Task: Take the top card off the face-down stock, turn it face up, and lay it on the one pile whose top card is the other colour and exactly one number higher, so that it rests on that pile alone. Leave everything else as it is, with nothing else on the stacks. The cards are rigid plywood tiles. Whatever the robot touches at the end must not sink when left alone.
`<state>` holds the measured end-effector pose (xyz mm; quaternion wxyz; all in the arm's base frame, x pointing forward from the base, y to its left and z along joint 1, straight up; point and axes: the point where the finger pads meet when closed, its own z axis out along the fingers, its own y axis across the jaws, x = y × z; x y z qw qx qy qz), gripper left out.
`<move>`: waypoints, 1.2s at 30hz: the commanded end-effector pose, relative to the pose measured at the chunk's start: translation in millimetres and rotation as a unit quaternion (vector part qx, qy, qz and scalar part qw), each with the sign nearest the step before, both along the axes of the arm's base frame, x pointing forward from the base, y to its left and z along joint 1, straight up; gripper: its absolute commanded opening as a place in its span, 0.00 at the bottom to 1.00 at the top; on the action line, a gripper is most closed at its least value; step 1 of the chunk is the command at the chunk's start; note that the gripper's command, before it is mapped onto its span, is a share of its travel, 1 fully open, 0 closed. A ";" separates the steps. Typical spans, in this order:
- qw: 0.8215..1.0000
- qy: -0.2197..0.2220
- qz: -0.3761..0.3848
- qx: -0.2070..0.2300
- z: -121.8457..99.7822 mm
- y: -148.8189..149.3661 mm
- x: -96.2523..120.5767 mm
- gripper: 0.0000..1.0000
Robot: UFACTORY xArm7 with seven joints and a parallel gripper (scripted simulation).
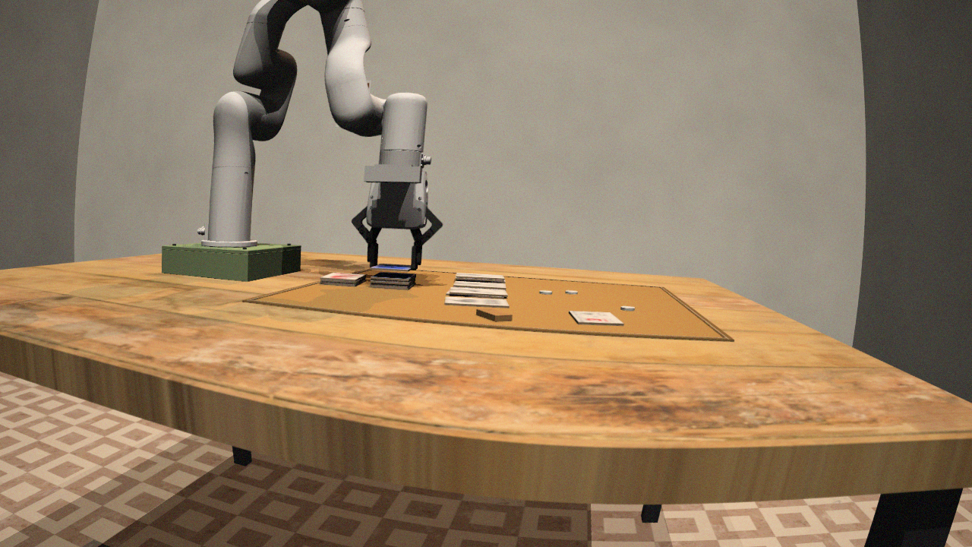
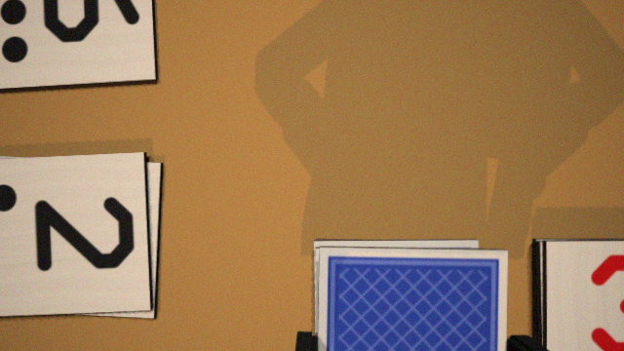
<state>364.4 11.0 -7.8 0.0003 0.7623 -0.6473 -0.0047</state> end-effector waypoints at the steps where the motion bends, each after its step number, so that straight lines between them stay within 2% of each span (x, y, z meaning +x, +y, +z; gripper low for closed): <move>1: 1.000 -0.002 0.000 0.000 1.1 0.0 1.4 0.74; 16: 1.000 -0.002 0.000 0.000 1.1 -1.3 1.7 0.74; 36: 1.000 -0.002 0.005 0.000 1.0 -21.8 6.1 0.74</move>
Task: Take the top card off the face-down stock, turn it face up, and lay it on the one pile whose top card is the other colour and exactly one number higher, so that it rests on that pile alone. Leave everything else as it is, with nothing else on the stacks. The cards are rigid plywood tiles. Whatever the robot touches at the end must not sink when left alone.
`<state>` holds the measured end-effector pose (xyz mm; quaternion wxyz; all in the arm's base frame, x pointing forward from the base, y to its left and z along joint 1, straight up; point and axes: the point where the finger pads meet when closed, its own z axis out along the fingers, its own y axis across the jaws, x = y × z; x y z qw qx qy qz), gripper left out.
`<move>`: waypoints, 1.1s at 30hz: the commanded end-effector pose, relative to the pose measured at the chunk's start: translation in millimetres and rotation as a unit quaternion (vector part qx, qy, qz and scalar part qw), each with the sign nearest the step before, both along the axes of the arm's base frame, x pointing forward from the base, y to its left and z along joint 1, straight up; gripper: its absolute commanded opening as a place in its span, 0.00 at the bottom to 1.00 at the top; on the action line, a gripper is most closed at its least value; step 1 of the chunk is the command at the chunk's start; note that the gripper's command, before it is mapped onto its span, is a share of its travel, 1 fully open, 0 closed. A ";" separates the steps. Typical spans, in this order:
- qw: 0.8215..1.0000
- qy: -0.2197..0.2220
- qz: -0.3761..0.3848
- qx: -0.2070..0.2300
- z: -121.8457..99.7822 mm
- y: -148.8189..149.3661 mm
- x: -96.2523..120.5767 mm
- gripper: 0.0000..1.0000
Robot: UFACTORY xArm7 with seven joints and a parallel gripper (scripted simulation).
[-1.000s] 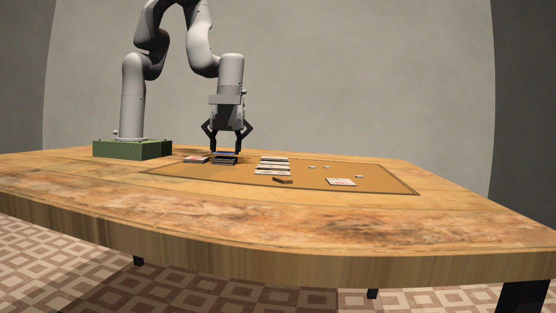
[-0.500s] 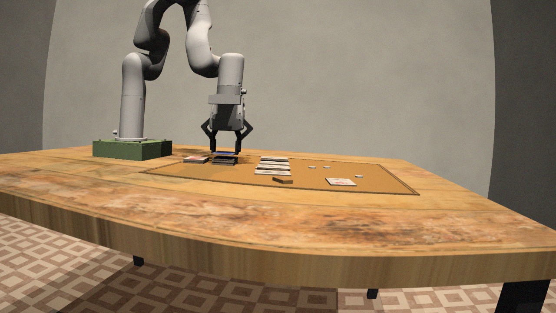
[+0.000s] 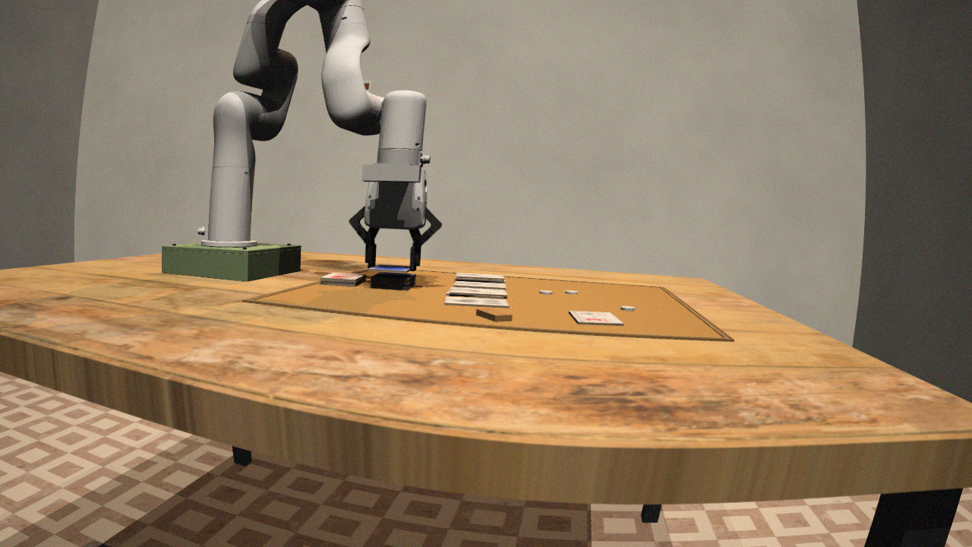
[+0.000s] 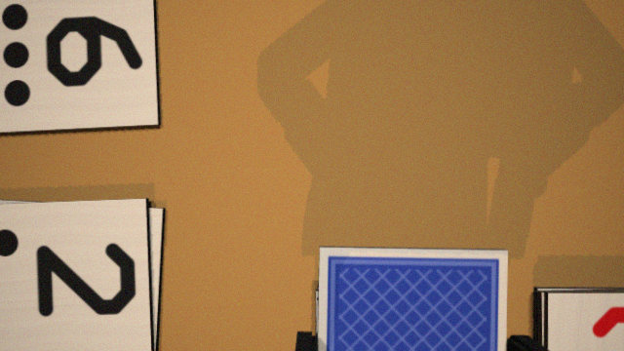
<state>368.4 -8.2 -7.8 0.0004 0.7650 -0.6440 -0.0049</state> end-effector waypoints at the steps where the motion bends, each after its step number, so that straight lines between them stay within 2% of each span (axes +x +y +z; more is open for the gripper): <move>1: 1.000 -0.002 0.000 0.000 1.0 -3.1 2.2 0.74; 33: 1.000 -0.002 0.001 0.000 -3.7 -4.0 2.3 0.74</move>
